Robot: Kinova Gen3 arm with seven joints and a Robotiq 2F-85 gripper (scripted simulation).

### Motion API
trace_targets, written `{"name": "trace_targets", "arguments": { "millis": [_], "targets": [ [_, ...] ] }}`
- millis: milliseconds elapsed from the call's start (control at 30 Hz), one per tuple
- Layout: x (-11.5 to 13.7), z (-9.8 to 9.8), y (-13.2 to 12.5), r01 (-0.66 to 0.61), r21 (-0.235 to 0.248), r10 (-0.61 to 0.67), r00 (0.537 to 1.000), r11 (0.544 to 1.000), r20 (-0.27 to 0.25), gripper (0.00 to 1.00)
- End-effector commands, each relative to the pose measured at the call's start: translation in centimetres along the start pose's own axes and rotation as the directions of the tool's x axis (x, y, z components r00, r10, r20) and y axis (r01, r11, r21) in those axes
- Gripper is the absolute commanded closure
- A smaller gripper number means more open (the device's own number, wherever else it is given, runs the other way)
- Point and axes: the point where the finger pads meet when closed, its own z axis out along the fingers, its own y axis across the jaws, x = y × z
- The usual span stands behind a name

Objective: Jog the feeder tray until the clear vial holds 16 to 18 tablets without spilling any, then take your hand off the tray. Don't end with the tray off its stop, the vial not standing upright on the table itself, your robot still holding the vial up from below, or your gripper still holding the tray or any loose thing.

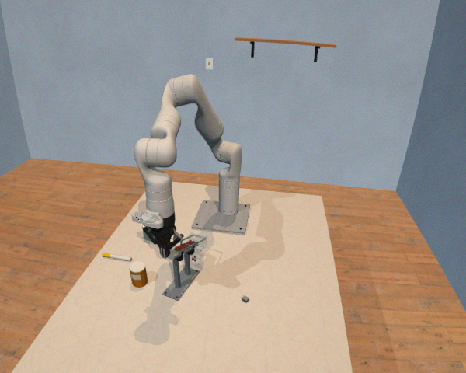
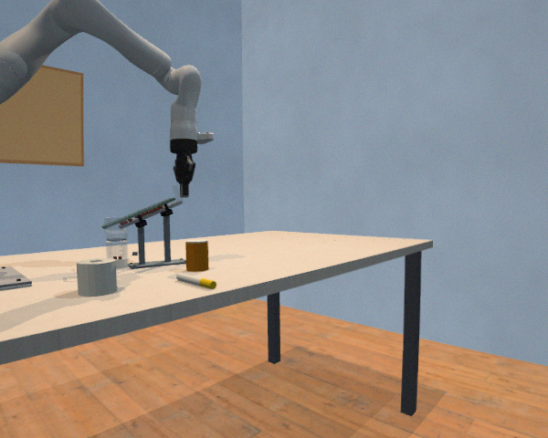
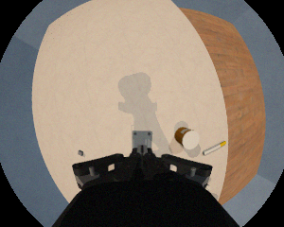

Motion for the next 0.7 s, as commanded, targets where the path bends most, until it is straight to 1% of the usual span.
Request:
{"name": "trace_targets", "arguments": {
  "millis": [0, 500, 667],
  "targets": [
    [-0.51, -0.12, 0.12, 0.0, -0.002, 0.0, 1.0, 1.0, -0.003, 1.0],
    [-0.88, 0.02, 0.12, 0.0, -0.002, 0.0, 1.0, 1.0, -0.003, 1.0],
    [-0.11, -0.28, 0.12, 0.0, -0.002, 0.0, 1.0, 1.0, -0.003, 1.0]
  ]
}}
